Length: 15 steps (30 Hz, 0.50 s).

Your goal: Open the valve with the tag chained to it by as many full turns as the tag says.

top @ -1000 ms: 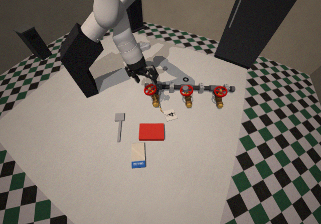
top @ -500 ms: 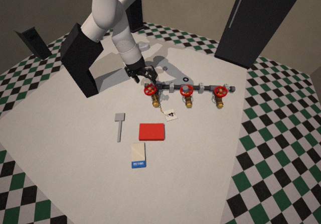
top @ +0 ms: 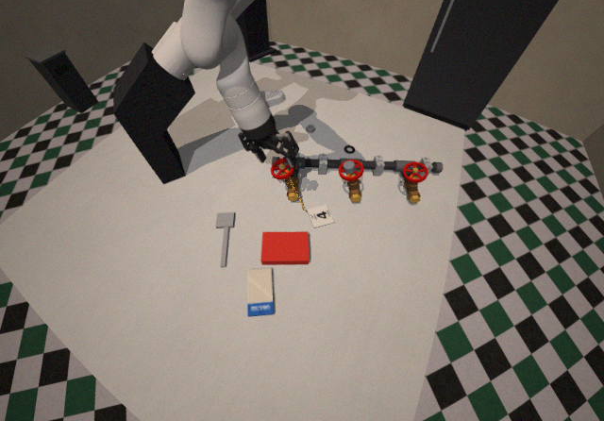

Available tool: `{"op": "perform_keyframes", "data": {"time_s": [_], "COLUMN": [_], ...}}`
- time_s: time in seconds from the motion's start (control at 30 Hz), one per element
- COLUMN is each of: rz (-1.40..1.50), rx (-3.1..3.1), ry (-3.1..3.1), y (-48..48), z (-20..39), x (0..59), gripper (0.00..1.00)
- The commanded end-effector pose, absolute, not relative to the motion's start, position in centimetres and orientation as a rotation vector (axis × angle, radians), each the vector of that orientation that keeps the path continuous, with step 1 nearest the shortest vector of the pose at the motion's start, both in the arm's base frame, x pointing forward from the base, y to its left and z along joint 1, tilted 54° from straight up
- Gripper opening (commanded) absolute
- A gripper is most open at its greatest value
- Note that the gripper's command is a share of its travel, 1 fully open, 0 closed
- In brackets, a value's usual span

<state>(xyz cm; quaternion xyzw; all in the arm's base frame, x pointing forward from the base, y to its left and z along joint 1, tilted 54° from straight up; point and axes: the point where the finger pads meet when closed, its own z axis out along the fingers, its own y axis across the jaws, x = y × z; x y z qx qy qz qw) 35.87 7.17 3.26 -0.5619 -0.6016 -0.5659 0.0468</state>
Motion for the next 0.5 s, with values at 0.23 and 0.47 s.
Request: {"op": "perform_keyframes", "data": {"time_s": [0.23,0.47], "rz": [-1.737,-1.737], "rx": [-1.704,-1.701], "ry": [-1.839,-1.833], "y": [9.2,10.0], "z": [2.5,2.4], "x": [37.3,37.8], "gripper": [1.00,1.00]}}
